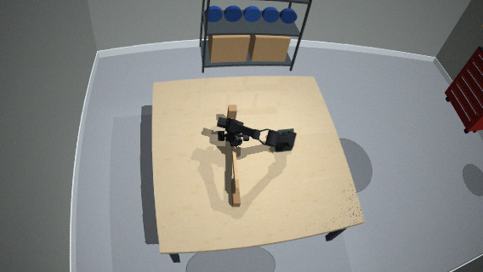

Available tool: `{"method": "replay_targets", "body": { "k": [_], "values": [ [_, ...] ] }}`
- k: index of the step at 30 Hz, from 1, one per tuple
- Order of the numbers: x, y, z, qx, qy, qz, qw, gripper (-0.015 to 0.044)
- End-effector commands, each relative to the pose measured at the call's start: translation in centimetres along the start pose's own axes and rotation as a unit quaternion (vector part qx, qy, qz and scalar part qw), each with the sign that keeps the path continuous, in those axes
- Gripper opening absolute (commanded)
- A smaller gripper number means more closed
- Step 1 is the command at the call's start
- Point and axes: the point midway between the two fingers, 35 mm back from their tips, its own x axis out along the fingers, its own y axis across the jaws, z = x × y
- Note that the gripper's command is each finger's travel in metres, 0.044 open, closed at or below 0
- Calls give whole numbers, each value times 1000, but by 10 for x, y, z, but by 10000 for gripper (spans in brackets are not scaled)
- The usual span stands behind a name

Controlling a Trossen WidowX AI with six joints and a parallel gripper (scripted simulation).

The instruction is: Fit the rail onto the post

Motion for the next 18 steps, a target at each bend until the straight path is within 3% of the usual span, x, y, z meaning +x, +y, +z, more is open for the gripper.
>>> {"method": "replay_targets", "body": {
  "k": [1,18],
  "values": [
    [-7,-5,0,-3,-2,-8,1000,0],
    [-15,-7,0,-3,-2,-8,1000,0]
  ]
}}
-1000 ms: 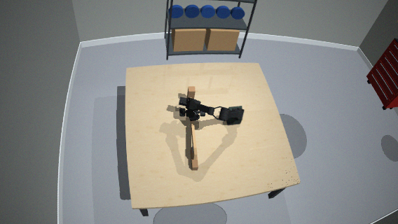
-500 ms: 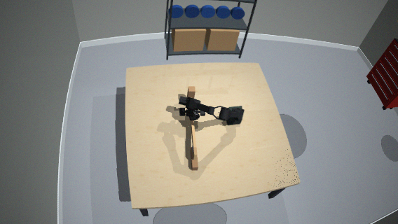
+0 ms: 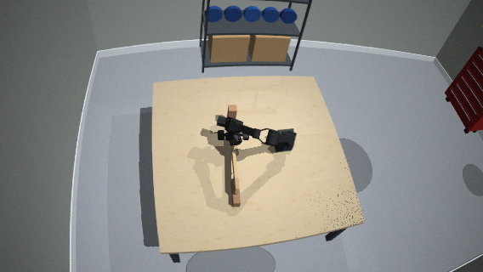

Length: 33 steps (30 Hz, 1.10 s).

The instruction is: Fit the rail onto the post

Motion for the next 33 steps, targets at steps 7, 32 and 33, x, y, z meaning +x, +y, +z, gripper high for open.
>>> {"method": "replay_targets", "body": {
  "k": [7,32,33],
  "values": [
    [-11,-5,1,-2,-1,-10,1000,0],
    [-23,-5,0,-2,-1,-10,1000,0],
    [-24,-5,0,-2,-1,-10,1000,0]
  ]
}}
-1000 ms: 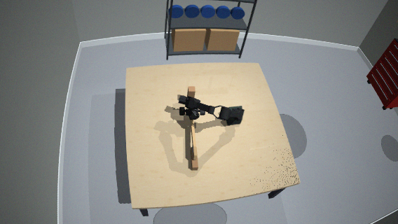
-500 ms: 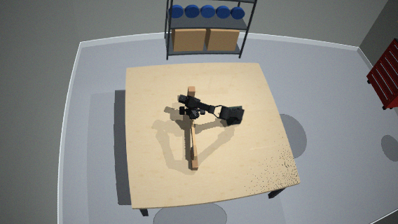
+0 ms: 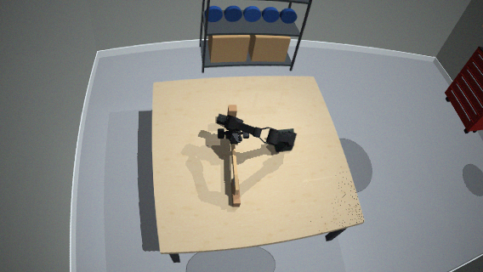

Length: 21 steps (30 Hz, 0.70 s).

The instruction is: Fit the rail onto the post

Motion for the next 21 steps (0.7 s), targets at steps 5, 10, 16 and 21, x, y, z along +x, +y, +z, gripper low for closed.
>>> {"method": "replay_targets", "body": {
  "k": [5,10,16,21],
  "values": [
    [-11,-4,1,-1,-1,-11,1000,0],
    [-13,-4,1,-1,-1,-11,1000,0],
    [-16,-4,1,-1,-1,-11,1000,0],
    [-19,-3,1,-1,-1,-11,1000,0]
  ]
}}
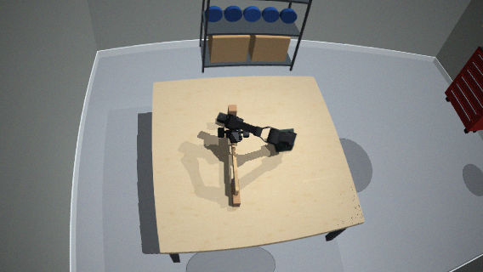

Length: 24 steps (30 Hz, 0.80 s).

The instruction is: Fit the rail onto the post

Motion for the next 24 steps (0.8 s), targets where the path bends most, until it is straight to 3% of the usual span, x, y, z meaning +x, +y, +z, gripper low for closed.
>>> {"method": "replay_targets", "body": {
  "k": [1,24],
  "values": [
    [-9,-4,1,-1,0,-11,1000,0],
    [-16,-3,1,-1,0,-11,1000,0]
  ]
}}
